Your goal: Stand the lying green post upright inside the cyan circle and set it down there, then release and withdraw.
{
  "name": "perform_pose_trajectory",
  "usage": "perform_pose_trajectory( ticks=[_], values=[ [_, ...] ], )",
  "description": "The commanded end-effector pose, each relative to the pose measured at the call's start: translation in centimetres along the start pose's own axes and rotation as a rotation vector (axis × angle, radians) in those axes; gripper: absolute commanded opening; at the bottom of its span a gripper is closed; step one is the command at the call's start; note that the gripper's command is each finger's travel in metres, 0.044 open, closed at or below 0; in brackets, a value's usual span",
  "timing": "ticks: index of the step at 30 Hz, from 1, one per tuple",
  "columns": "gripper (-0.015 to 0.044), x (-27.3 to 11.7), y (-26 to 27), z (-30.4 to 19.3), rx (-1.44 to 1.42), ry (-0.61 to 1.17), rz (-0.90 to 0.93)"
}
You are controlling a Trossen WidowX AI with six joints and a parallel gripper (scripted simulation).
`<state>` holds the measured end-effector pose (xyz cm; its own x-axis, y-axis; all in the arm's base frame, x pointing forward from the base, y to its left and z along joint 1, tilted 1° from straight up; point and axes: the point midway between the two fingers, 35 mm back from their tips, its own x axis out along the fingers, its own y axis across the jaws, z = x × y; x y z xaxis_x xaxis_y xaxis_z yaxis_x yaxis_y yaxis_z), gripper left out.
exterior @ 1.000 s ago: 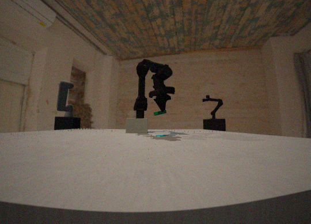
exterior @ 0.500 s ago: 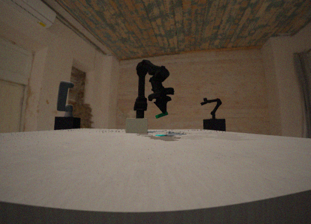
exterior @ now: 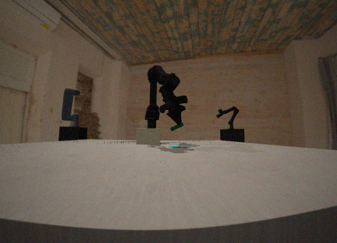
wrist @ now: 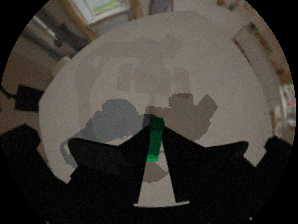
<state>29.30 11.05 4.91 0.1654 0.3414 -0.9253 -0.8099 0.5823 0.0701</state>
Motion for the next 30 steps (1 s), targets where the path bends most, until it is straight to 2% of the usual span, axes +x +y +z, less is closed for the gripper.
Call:
perform_pose_trajectory(
  ticks=[1, 30],
  values=[
    [0.0023, 0.3, -0.1, -0.1, 0.016, -0.028, 0.008],
    [0.0023, 1.3, -1.3, 0.0, 0.059, -0.237, 0.033]
  ],
)
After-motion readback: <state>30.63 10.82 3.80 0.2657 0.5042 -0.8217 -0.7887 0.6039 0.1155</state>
